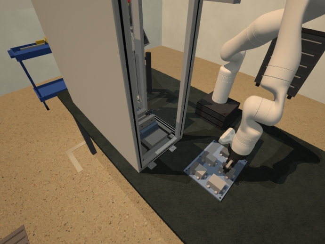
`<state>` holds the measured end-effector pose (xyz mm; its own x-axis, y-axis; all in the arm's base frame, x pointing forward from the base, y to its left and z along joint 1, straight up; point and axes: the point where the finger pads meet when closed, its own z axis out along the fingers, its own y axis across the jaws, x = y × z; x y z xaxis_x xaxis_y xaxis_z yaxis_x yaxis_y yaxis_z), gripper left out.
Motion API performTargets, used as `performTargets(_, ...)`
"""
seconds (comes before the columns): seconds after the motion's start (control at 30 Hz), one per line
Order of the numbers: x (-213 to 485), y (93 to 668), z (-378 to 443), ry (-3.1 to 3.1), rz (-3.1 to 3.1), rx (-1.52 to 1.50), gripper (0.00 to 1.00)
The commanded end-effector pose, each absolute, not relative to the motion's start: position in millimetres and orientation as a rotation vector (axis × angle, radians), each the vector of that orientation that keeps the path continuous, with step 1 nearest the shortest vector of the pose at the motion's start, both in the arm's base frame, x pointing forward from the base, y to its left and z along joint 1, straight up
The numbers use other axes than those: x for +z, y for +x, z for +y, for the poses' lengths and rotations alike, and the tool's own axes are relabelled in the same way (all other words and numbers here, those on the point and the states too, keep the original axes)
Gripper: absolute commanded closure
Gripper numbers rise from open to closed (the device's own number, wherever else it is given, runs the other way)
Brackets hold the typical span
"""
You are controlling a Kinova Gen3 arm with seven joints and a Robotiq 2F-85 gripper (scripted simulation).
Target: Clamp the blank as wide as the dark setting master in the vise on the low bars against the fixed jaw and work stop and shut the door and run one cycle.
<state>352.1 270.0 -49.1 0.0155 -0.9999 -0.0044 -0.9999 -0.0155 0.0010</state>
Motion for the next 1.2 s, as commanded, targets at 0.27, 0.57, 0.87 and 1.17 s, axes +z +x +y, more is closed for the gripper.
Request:
performTargets(0.27,-19.9,352.8,270.4,-2.235,2.201,0.006,0.90)
performTargets(0.57,-2.0,352.8,270.3,-2.235,2.201,0.006,0.90)
performTargets(0.87,10.0,352.8,270.2,-2.235,2.201,0.006,0.90)
performTargets(1.17,33.9,352.8,270.1,-2.235,2.201,0.006,0.90)
